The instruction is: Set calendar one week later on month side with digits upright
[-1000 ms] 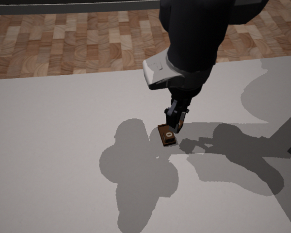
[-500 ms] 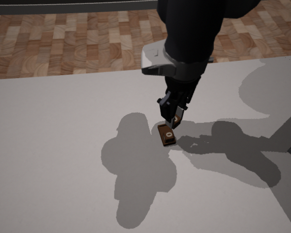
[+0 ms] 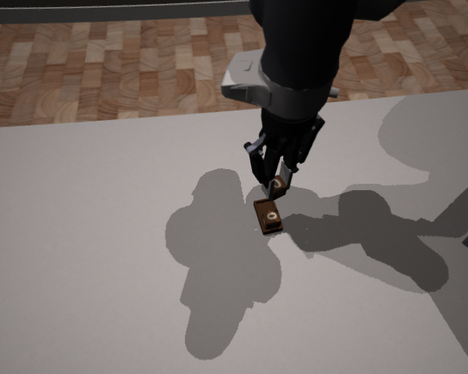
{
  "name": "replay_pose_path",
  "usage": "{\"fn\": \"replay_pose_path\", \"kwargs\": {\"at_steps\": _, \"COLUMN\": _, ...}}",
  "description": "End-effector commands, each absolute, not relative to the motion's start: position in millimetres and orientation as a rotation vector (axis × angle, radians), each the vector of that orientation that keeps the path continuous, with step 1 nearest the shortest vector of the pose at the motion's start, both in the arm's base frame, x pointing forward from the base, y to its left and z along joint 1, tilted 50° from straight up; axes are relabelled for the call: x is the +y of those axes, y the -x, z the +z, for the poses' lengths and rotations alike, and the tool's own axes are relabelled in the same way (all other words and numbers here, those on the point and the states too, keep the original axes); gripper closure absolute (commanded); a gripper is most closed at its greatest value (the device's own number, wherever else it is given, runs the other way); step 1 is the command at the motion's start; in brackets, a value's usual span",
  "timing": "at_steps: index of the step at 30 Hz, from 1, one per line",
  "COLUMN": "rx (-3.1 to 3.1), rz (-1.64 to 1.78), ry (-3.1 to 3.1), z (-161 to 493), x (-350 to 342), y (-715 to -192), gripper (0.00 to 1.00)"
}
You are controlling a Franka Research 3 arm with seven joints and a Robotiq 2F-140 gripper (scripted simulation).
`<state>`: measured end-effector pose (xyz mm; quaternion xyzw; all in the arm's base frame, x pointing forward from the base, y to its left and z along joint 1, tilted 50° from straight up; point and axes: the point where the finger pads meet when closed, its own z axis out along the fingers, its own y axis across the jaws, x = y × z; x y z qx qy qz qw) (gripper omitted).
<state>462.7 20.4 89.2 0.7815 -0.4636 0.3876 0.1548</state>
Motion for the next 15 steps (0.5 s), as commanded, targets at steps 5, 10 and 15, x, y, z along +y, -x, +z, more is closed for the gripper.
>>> {"fn": "replay_pose_path", "kwargs": {"at_steps": 5, "rx": -1.600, "rz": 1.219, "ry": -2.159, "z": 98.9, "x": 13.4, "y": -462.1, "gripper": 0.83}}
{"fn": "replay_pose_path", "kwargs": {"at_steps": 10, "rx": -1.649, "rz": 1.233, "ry": -2.140, "z": 101.3, "x": 12.4, "y": -462.3, "gripper": 0.83}}
{"fn": "replay_pose_path", "kwargs": {"at_steps": 15, "rx": -1.649, "rz": 1.233, "ry": -2.140, "z": 101.3, "x": 12.4, "y": -462.3, "gripper": 0.83}}
